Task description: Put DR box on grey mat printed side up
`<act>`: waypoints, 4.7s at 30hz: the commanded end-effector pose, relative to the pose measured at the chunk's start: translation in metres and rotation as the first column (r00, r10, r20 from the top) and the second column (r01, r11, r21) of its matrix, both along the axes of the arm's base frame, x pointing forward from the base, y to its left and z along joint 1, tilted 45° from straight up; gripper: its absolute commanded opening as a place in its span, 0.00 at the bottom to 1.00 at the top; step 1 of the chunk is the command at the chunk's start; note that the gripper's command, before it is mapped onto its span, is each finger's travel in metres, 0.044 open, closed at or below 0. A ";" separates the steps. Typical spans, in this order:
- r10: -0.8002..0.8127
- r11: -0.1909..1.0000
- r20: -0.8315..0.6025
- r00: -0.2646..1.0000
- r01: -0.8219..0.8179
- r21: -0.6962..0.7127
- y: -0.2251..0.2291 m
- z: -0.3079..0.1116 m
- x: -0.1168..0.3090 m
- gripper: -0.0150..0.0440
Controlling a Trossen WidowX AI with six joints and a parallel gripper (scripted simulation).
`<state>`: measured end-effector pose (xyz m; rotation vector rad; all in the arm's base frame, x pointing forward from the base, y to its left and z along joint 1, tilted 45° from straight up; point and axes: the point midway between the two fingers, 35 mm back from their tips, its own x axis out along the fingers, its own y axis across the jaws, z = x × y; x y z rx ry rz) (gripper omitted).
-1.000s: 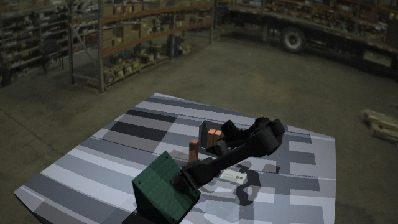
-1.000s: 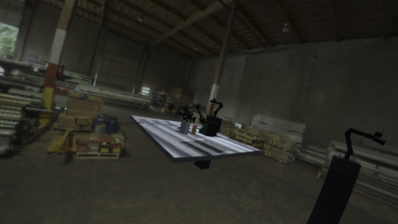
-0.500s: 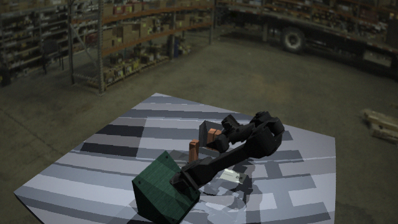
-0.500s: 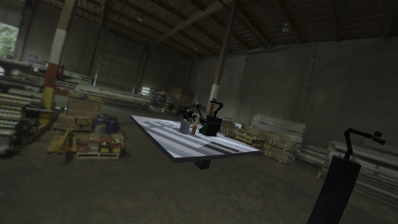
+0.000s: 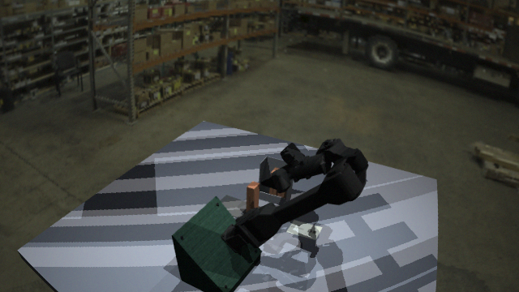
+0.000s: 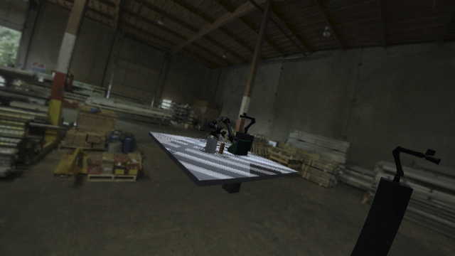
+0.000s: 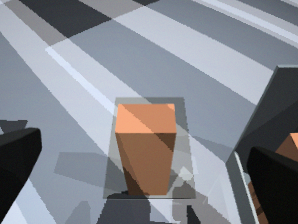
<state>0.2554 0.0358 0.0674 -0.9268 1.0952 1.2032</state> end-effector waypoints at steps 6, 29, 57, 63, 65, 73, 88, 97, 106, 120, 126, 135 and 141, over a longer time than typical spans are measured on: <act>0.000 1.000 -0.001 1.000 0.000 -0.001 0.032 -0.019 0.001 1.00; -0.022 0.965 -0.023 0.999 0.015 -0.263 0.055 -0.025 0.000 1.00; -0.041 0.613 -0.034 0.999 -0.002 -0.790 0.077 -0.033 0.002 1.00; -0.041 0.589 -0.033 0.999 -0.002 -0.808 0.078 -0.033 0.002 1.00; -0.042 0.560 -0.032 0.999 -0.003 -0.829 0.079 -0.034 0.003 1.00; -0.031 0.437 -0.020 0.999 -0.005 -0.900 0.084 -0.037 0.004 1.00; -0.032 0.368 -0.042 0.999 -0.027 -0.929 0.102 -0.059 0.007 1.00; -0.043 0.334 -0.068 0.997 -0.050 -0.941 0.116 -0.083 0.006 1.00; -0.057 0.312 -0.078 0.995 -0.057 -0.948 0.113 -0.093 0.006 1.00; -0.092 0.265 -0.096 0.991 -0.069 -0.962 0.098 -0.109 0.006 1.00; -0.088 0.255 -0.086 0.992 -0.061 -0.965 0.090 -0.111 0.006 1.00; -0.083 0.238 -0.069 0.994 -0.047 -0.970 0.075 -0.113 0.006 1.00; -0.079 0.226 -0.058 0.995 -0.038 -0.973 0.066 -0.115 0.005 1.00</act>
